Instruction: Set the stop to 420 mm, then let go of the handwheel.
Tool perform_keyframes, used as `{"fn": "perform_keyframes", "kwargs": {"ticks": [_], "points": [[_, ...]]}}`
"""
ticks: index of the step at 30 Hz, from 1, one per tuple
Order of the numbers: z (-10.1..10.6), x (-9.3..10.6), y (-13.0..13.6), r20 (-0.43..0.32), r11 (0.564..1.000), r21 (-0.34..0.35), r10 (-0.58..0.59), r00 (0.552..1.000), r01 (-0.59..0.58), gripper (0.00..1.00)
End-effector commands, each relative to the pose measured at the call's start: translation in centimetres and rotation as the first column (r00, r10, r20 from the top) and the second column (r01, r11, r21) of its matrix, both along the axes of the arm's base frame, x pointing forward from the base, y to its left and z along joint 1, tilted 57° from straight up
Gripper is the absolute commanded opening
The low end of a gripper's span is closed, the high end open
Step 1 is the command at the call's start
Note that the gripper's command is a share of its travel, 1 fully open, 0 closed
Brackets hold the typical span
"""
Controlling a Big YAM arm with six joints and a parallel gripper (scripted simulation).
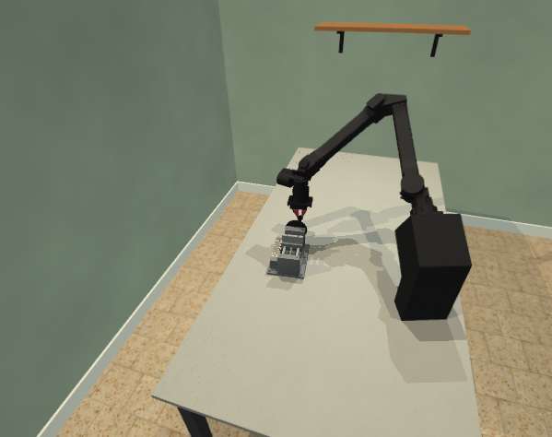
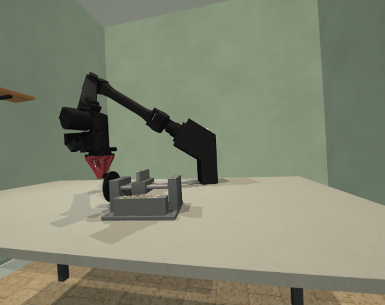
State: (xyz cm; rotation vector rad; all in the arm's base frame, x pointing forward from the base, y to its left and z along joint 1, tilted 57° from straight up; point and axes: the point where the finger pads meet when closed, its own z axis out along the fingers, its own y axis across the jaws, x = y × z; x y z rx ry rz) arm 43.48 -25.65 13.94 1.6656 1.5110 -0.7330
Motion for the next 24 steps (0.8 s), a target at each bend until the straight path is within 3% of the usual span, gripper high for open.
{"fn": "perform_keyframes", "kwargs": {"ticks": [1, 24], "points": [[1.5, 2.5, 1.6, 0.038, 0.999, -0.007, 0.042, 0.998, -0.042, 0.06], [1.3, 4.1, 1.5, 0.029, 0.999, -0.004, 0.045, 0.999, -0.045, 0.06]]}}
